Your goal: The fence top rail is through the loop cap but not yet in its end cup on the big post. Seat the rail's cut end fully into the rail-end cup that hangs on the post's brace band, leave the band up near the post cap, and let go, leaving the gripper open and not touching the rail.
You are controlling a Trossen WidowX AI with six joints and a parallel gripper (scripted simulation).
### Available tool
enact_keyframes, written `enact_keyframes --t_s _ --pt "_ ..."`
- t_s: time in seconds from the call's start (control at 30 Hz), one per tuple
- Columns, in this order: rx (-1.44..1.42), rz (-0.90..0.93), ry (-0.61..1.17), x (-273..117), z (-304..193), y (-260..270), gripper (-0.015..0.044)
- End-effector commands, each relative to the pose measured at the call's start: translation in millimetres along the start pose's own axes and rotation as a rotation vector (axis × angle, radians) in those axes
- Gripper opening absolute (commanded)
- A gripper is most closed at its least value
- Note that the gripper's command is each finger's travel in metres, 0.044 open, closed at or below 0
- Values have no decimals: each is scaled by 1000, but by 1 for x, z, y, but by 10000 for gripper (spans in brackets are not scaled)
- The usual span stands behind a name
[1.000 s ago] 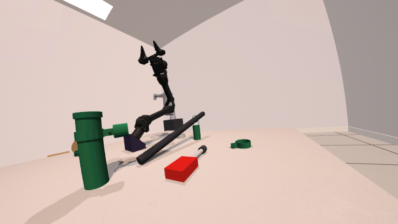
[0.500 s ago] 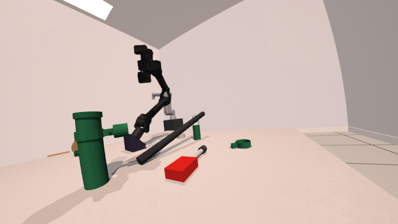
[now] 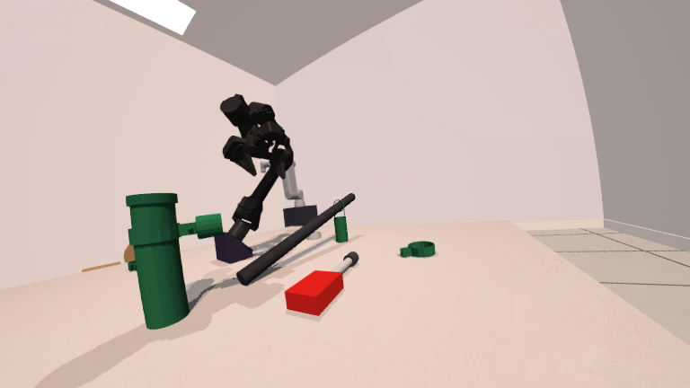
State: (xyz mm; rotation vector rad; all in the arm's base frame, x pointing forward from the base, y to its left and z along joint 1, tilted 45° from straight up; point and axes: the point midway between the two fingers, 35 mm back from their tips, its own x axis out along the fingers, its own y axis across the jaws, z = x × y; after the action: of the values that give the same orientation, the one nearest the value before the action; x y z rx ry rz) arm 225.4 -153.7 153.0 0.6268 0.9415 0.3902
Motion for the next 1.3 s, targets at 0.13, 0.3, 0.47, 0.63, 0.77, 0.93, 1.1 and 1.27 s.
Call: enact_keyframes --t_s 0.13,0.3,0.47,0.63,0.77,0.93,1.1,1.27 --pt "37 31 5 3 -1 3 440" --pt "-286 -27 30 13 3 -38 440" --pt "-832 -114 110 32 5 -110 440" --pt "-1100 -148 166 42 4 -145 440" --pt "-1100 -148 166 42 4 -145 440" --pt "-1100 -148 166 42 4 -145 440" --pt "-1100 -148 166 56 -3 -145 440" --pt "-1101 -148 165 77 -15 -143 440"
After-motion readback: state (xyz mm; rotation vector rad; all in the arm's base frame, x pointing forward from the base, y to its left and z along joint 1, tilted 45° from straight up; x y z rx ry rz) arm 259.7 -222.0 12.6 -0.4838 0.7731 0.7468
